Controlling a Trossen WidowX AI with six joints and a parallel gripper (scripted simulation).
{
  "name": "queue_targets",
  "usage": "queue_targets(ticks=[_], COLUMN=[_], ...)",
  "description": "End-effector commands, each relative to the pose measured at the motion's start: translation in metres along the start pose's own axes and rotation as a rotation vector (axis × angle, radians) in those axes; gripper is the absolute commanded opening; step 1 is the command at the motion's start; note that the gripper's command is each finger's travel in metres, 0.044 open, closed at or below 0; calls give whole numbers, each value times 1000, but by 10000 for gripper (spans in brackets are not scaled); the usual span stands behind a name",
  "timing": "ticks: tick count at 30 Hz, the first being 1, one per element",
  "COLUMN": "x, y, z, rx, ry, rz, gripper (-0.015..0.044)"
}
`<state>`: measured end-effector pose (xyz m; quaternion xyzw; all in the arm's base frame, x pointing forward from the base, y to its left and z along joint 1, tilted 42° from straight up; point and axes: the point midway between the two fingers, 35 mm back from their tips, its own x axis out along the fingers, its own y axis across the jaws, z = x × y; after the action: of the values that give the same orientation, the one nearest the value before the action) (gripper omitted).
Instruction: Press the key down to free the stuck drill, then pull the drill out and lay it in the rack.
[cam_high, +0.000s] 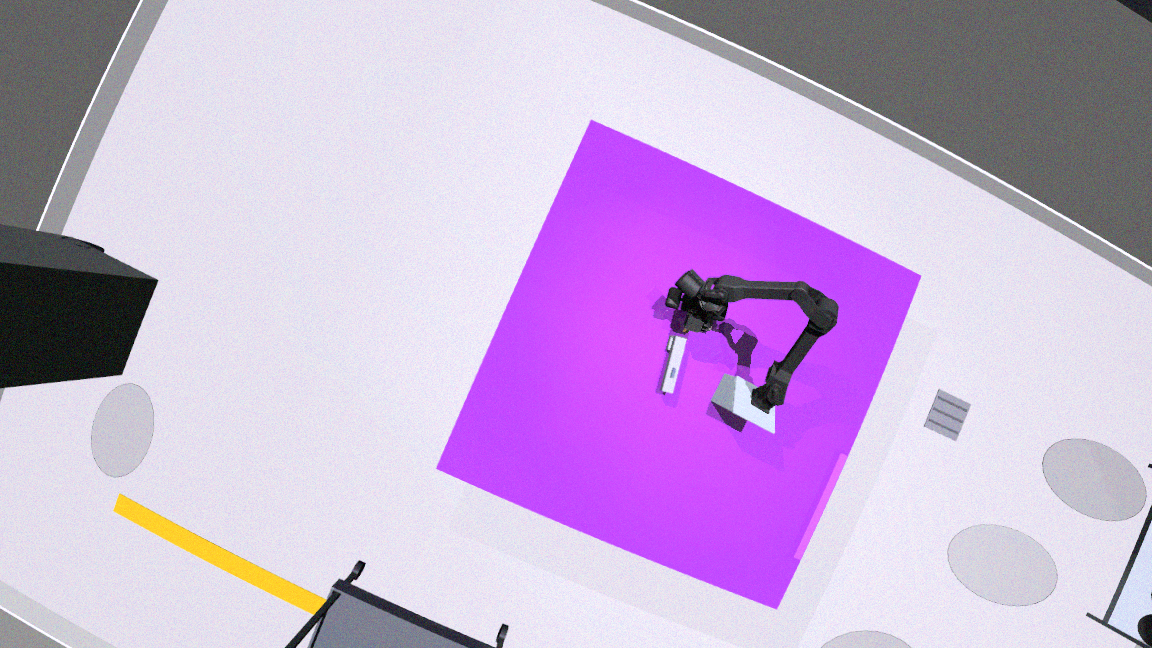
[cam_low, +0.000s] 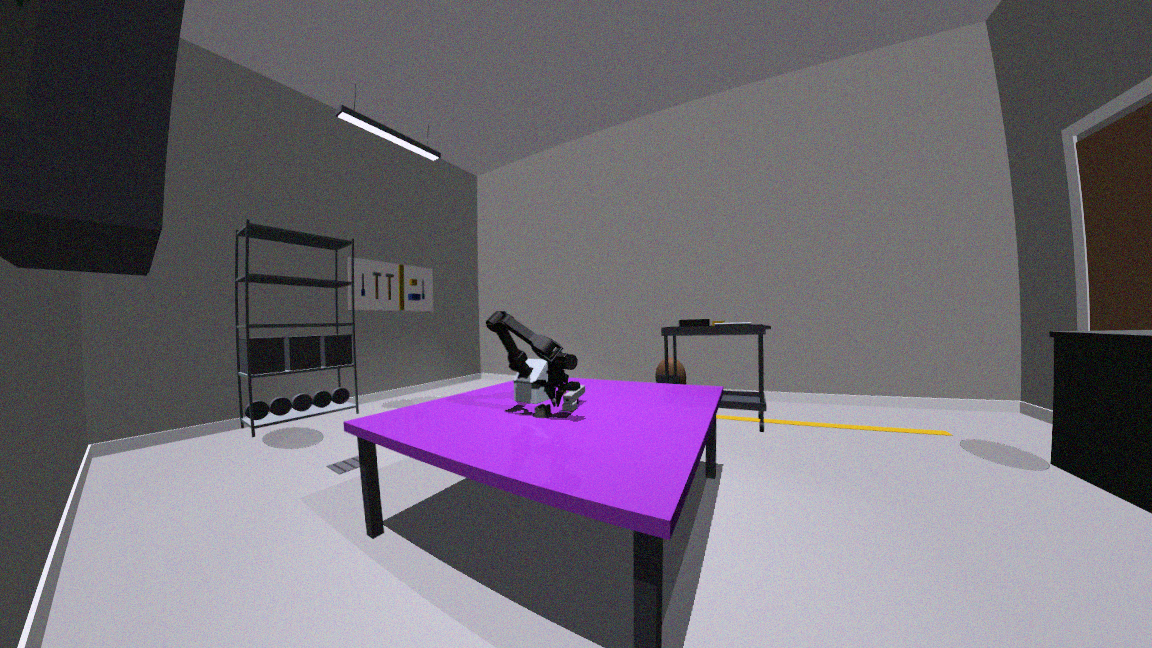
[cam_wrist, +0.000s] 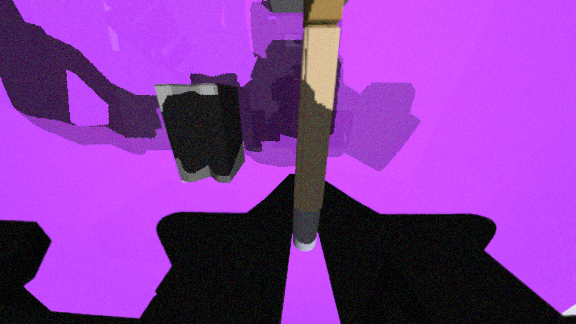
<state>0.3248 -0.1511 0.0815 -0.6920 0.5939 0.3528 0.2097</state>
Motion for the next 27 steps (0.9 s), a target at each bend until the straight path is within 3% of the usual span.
queue_targets(ticks=[1, 27], x=[-2, -5], y=[0, 11], z=[-2, -6], rx=[6, 6], ry=[5, 5], rz=[-3, -3], gripper=[0, 0])
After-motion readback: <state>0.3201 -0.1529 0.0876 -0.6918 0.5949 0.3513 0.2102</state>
